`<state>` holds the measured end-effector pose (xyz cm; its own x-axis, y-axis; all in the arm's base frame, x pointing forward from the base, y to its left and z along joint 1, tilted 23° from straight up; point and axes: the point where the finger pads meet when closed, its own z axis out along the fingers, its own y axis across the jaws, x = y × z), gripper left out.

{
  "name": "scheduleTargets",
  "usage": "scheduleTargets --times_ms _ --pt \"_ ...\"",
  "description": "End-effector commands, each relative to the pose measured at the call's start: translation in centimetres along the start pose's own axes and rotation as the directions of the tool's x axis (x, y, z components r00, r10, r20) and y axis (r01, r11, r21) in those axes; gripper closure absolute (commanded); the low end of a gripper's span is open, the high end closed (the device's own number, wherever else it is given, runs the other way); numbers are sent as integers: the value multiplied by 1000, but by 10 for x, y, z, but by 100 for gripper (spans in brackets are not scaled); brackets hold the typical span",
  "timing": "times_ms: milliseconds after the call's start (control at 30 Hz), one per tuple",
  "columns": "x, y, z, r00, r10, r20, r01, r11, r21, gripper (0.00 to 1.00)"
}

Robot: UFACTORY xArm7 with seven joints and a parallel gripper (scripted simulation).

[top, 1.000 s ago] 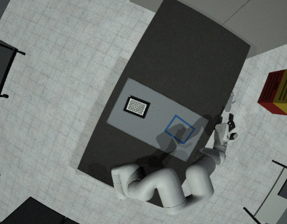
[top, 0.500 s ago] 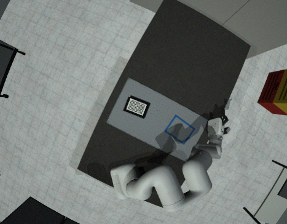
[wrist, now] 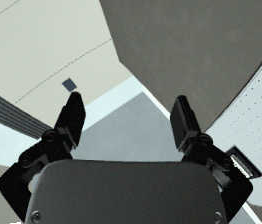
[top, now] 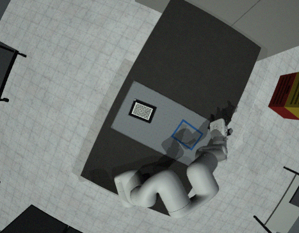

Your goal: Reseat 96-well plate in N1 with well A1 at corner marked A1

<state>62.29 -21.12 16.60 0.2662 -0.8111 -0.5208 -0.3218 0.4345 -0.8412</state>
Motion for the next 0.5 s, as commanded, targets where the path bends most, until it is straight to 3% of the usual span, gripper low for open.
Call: scheduleTargets --times_ms 0,200,300,467 --pt "-13 11 6 999 41 20 -40 996 -84 0" --pt "-23 22 12 999 41 20 -40 996 -84 0" --pt "-33 33 17 996 84 32 -78 982 -174 0" --pt "-45 47 22 996 86 32 -79 981 -178 0"
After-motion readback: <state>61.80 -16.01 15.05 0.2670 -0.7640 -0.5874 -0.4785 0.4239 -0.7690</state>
